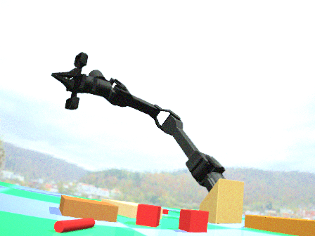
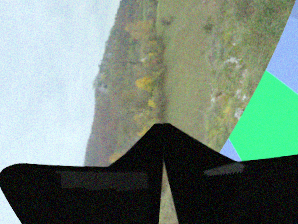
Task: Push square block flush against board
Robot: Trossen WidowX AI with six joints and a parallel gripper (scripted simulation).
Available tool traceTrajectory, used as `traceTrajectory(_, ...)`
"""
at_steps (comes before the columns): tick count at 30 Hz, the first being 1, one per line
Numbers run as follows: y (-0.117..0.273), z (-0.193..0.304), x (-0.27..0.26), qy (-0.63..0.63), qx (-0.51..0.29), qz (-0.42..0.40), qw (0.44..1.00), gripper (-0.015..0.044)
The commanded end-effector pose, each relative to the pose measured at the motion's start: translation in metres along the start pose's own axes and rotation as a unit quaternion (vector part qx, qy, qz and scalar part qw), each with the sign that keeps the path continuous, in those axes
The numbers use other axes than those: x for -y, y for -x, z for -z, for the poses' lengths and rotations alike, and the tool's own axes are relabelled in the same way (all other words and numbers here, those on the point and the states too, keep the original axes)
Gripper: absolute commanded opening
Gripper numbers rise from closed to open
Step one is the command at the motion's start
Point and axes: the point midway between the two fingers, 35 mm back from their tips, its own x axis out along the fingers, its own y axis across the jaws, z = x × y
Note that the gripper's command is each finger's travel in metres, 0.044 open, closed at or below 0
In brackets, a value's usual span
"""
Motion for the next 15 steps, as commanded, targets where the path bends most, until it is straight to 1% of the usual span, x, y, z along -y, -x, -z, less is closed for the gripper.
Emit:
traceTrajectory(1, -0.012, 0.021, 0.01, 0.04, -0.027, 0.026, 0.998, 0.0)
traceTrajectory(15, -0.037, 0.095, 0.047, 0.189, -0.134, 0.103, 0.967, 0.0)
